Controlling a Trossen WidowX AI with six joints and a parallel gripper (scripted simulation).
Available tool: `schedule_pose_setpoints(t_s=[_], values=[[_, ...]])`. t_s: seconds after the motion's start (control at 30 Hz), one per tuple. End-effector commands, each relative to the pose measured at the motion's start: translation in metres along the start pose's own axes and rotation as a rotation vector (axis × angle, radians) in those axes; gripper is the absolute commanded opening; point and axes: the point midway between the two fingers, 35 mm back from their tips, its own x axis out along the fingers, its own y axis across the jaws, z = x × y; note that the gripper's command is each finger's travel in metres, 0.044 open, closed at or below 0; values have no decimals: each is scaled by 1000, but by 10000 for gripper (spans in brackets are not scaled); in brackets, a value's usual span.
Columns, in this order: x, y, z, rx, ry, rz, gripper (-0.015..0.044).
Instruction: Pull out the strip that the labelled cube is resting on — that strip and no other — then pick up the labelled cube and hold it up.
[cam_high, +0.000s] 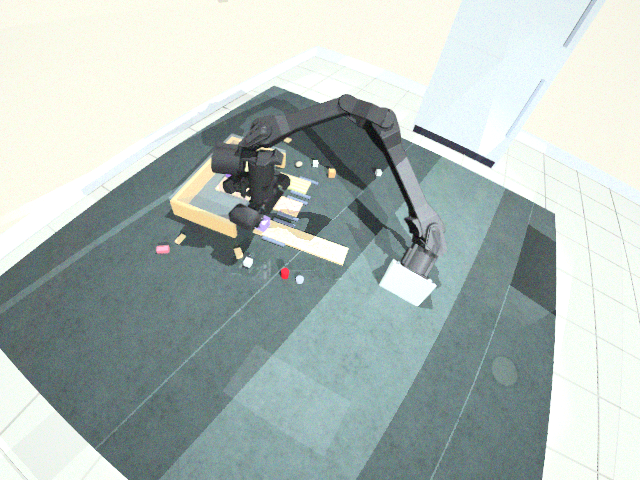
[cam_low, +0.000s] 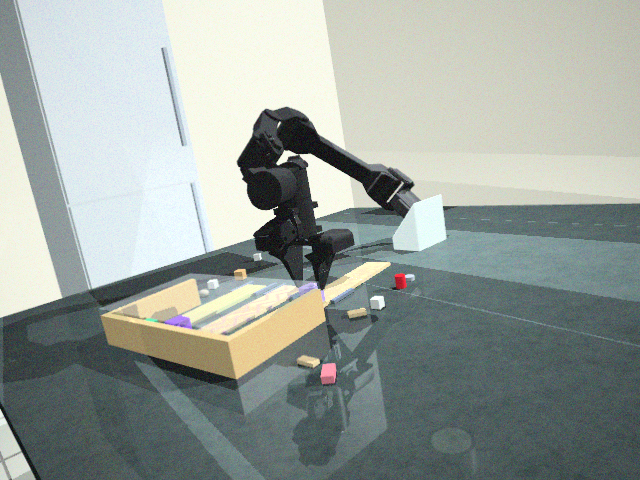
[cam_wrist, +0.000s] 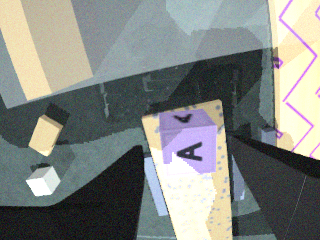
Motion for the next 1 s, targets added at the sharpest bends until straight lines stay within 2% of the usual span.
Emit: schedule_pose_setpoints(t_s=[0.0, 0.37, 0.5, 0.73, 0.87, 0.97], values=[[7, 0, 0, -6, -2, -3, 250], [21, 0, -1, -6, -2, -5, 250], [19, -1, -1, 0, 2, -2, 145], [19, -1, -1, 0, 2, -2, 98], [16, -1, -4, 0, 2, -2, 0], [7, -1, -16, -2, 1, -1, 0]])
